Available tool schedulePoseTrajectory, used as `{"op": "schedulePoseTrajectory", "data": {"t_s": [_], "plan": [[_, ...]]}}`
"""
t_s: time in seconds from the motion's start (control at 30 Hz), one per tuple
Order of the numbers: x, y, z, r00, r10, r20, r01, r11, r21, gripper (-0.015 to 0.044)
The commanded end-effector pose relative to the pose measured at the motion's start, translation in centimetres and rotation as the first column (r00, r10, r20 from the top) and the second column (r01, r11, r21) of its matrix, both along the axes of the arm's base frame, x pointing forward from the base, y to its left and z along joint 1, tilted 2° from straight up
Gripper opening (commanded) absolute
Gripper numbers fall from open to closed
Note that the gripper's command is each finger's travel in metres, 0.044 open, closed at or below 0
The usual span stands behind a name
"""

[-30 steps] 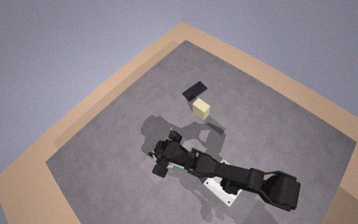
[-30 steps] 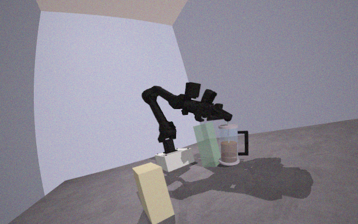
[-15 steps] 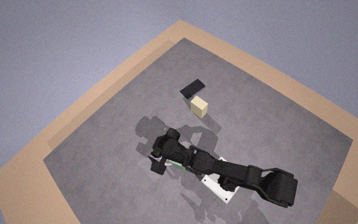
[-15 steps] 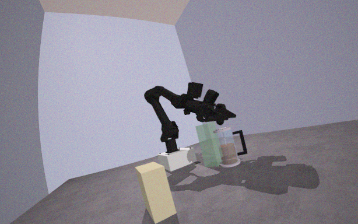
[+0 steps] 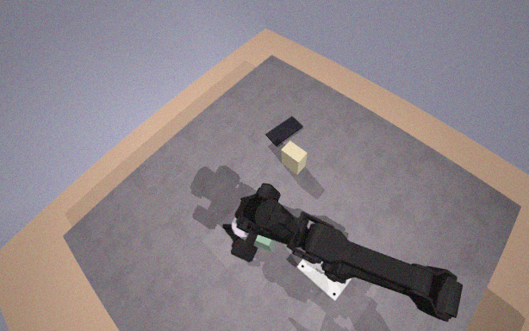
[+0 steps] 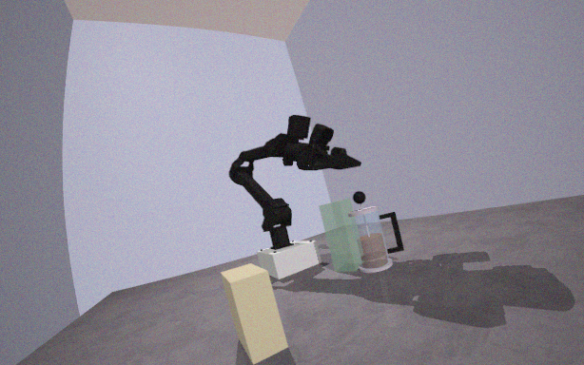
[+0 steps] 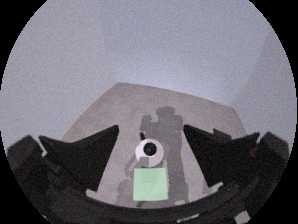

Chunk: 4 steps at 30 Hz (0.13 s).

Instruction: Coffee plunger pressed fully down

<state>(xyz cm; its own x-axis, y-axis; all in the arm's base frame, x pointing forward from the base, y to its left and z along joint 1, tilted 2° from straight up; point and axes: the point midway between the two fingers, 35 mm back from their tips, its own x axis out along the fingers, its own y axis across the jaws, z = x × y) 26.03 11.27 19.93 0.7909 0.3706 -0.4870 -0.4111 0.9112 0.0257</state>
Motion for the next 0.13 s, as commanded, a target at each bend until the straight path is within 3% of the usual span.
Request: {"op": "schedulePoseTrajectory", "data": {"t_s": [0.0, 0.1], "plan": [[-0.21, -0.03, -0.02, 1.0, 0.006, -0.006, -0.006, 1.0, -0.002, 0.044], [-0.21, -0.03, -0.02, 1.0, 0.006, -0.006, -0.006, 1.0, -0.002, 0.044]]}}
